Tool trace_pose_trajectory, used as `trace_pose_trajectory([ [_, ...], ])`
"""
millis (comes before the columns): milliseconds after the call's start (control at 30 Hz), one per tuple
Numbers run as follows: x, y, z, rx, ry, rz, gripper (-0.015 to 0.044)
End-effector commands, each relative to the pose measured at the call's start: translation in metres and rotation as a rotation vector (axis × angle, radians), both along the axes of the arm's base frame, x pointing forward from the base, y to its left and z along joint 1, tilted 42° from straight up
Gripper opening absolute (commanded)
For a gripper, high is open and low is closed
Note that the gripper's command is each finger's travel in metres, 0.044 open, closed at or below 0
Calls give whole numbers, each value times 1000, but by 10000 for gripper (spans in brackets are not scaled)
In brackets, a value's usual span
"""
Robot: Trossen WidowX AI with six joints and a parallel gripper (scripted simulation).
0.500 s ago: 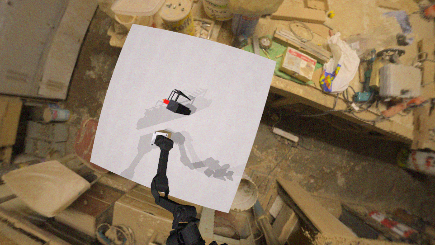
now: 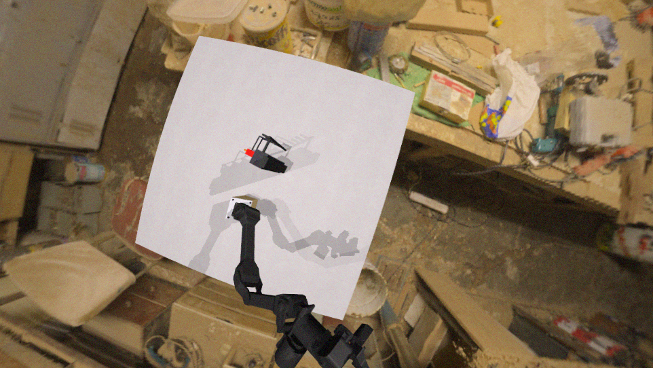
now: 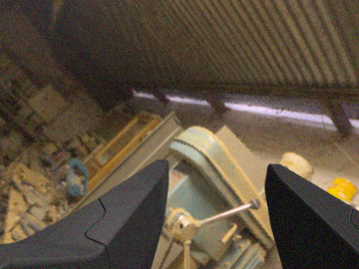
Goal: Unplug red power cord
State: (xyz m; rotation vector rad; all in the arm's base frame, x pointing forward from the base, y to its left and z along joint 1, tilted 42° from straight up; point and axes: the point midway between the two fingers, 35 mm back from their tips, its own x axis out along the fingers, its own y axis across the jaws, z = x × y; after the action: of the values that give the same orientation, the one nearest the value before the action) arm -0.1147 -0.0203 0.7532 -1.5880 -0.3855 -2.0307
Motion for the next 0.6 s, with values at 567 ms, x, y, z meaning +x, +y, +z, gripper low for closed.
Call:
trace_pose_trajectory([
  [567, 332, -17, -70, 249, 737, 592, 160],
])
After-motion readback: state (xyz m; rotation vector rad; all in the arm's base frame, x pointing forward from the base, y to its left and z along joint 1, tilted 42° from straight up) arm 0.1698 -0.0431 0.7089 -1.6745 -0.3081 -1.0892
